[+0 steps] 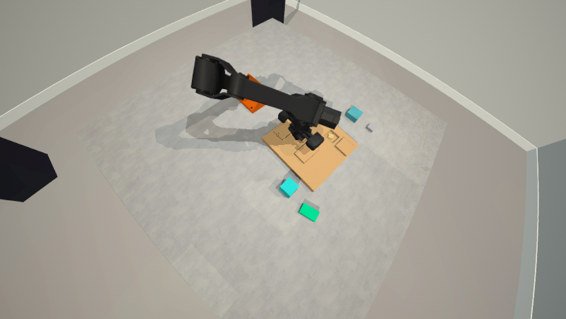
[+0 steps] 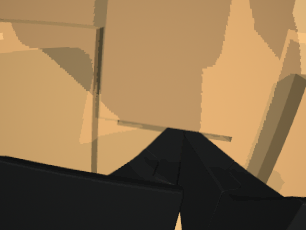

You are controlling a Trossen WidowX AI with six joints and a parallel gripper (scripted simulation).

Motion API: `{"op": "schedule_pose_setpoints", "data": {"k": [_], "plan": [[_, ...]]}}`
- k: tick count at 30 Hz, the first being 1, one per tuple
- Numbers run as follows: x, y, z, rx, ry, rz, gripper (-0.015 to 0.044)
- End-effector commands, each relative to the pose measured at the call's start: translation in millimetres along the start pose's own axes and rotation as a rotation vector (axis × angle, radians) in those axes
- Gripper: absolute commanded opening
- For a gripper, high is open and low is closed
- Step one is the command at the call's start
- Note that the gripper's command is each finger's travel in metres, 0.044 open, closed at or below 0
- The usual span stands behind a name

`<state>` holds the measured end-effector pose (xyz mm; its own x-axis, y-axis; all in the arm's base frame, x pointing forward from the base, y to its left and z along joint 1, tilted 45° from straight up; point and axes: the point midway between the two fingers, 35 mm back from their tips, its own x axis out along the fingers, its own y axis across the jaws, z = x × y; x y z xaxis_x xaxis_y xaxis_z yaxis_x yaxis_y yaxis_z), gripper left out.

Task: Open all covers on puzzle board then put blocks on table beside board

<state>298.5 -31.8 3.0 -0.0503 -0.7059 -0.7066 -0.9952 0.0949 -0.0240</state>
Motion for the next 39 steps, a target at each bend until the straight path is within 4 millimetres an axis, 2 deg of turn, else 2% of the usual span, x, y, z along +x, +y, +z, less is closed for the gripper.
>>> {"op": "schedule_pose_setpoints", "data": {"k": [1,39], "plan": [[-2,-2,6,0.005,-0.007,-0.007,0.0],[-2,-1,44,0.005,-0.008,-0.007,0.0]]}}
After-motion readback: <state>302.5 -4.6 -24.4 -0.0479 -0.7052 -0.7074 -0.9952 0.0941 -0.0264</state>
